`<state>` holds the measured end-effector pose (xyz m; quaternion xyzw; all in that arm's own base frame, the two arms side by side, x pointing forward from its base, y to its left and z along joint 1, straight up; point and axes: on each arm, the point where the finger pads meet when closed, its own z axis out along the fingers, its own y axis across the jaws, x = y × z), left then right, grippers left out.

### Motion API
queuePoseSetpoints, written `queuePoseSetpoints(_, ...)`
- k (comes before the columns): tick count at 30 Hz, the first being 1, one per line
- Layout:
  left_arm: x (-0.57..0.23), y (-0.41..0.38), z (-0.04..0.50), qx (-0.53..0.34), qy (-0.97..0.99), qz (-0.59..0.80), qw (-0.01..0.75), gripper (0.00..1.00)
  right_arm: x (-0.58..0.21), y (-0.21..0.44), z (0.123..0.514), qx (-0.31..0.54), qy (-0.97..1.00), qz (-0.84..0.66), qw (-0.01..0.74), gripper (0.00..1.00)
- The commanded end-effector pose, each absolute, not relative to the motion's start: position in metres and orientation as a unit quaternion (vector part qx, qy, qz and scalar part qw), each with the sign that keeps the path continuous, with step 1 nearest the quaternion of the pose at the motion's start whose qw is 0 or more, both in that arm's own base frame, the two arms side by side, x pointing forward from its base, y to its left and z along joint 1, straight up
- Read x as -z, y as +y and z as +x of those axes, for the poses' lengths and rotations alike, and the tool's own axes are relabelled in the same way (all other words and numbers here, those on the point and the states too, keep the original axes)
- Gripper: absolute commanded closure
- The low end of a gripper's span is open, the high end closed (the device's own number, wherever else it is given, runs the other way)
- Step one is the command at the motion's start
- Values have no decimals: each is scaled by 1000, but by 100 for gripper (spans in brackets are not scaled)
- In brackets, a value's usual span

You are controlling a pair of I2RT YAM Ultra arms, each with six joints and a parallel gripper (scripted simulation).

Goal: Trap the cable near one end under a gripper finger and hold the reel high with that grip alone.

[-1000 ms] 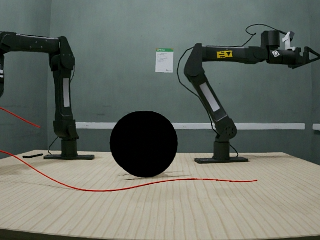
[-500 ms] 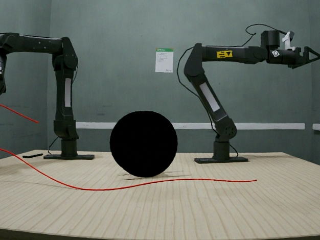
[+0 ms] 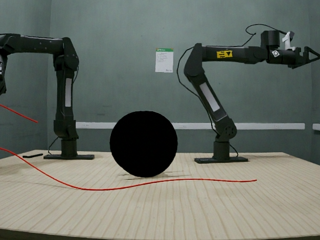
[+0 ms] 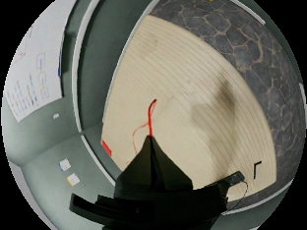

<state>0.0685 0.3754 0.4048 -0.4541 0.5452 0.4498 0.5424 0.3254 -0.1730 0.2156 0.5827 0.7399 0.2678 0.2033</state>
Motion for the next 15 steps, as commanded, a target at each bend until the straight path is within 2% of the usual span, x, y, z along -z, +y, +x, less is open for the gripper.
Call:
queuePoseSetpoints(1,-394,381,69,-448,553,-458,533,0,-226,-169,324,-273,738,577,219,100)
queuePoseSetpoints(15,-394,381,69,-448,553,-458,533,0,-221,-145,332,-267,741,578,214,100)
